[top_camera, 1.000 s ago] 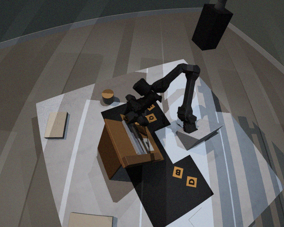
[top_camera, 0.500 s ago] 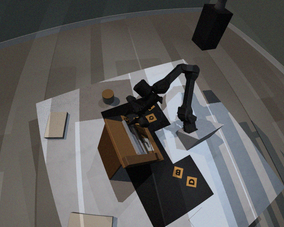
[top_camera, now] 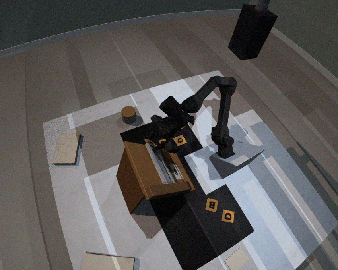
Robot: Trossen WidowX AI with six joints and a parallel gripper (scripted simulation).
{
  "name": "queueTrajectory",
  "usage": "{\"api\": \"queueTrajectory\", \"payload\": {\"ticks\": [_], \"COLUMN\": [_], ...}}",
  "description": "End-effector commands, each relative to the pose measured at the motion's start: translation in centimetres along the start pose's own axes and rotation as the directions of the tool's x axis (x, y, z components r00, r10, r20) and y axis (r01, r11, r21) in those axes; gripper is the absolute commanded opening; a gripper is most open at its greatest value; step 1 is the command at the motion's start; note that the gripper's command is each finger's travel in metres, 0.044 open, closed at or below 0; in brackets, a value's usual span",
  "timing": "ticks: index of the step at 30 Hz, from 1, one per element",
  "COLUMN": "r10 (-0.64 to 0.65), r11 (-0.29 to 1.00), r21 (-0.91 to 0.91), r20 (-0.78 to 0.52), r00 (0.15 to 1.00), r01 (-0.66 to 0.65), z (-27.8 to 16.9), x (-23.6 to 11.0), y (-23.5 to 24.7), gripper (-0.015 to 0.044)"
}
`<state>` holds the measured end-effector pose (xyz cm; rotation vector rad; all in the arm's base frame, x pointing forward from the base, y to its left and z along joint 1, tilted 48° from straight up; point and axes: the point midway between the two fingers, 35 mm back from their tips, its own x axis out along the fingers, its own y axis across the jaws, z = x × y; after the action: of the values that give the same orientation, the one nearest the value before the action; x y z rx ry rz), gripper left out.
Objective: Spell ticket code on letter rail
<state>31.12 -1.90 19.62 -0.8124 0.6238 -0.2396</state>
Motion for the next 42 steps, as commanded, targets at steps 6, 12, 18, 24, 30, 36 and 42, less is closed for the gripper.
{"api": "queueTrajectory", "payload": {"ticks": [6,12,18,24,30,36,42], "r10": [-0.003,-0.003,-0.003,-0.003,-0.003,-0.003,-0.002], "r11": [1.000,1.000,1.000,1.000,1.000,1.000,1.000], "r21": [0.003,0.003,0.003,0.003,0.003,0.003,0.003], "r20": [-0.005,-0.005,-0.005,-0.005,-0.005,-0.005,-0.005], "r00": [1.000,1.000,1.000,1.000,1.000,1.000,1.000], "r01": [0.003,0.003,0.003,0.003,0.003,0.003,0.002], "z": [-0.1,-0.1,-0.1,-0.1,-0.1,-0.1,0.0], "x": [0.1,0.1,0.1,0.1,0.1,0.1,0.1], "y": [0.5,0.8,1.1,1.4,1.7,1.8,2.1], "gripper": [0.0000,0.0000,0.0000,0.0000,0.0000,0.0000,0.0000]}}
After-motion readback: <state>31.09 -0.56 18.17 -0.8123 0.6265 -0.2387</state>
